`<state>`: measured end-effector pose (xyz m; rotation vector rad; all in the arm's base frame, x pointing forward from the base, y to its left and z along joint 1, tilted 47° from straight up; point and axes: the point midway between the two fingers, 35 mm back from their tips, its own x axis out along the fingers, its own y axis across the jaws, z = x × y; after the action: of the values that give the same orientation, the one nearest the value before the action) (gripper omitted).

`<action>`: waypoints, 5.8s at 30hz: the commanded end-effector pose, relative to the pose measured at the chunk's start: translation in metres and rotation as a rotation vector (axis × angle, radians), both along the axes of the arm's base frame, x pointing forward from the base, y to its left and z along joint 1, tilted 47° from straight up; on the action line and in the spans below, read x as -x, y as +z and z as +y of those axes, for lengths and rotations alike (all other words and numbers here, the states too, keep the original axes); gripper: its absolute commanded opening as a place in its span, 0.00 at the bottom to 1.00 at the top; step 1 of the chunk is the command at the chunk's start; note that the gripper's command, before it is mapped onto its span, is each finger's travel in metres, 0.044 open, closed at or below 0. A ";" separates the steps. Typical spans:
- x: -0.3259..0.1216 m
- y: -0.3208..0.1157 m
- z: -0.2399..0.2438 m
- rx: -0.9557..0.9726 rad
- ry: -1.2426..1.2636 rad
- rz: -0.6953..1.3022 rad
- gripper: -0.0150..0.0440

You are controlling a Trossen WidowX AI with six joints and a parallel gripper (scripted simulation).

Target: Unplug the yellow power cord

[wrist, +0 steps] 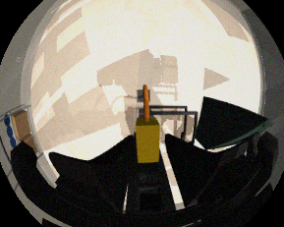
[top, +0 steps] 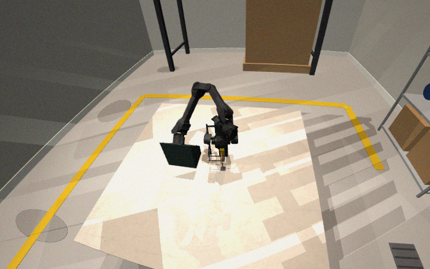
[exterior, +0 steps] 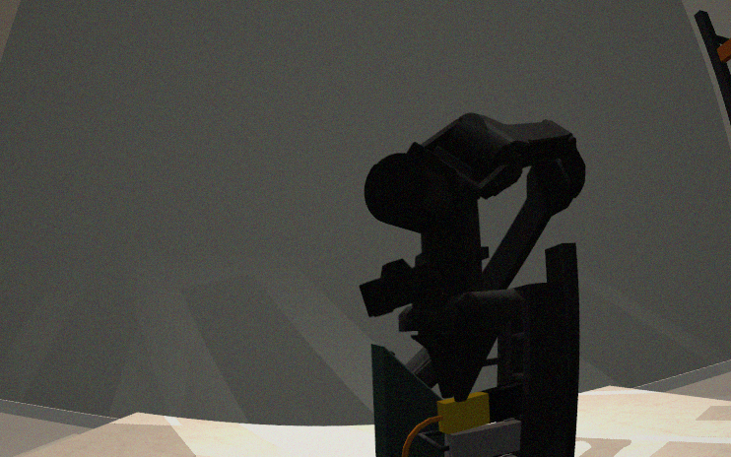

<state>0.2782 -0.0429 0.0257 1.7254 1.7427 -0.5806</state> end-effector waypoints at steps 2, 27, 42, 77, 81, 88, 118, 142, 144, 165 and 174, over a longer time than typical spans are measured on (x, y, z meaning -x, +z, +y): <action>0.000 -0.003 0.005 -0.006 -0.004 0.001 0.53; -0.003 -0.012 -0.008 0.000 0.000 0.001 0.25; -0.007 -0.027 -0.026 0.001 -0.002 0.000 0.25; -0.006 -0.018 -0.026 -0.003 -0.004 0.000 0.53; -0.005 -0.013 -0.022 -0.003 -0.004 0.000 0.53; -0.003 -0.005 -0.014 -0.004 -0.004 0.001 0.53; 0.000 -0.003 0.002 -0.001 0.002 0.001 0.36; -0.005 -0.019 -0.015 0.001 0.000 0.001 0.25; -0.006 -0.021 -0.017 0.001 -0.001 0.001 0.25; -0.007 -0.028 -0.020 -0.004 -0.004 0.000 0.70; -0.013 -0.049 -0.054 0.000 -0.005 -0.001 1.00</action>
<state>0.2904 -0.0761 -0.0100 1.7293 1.7422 -0.5717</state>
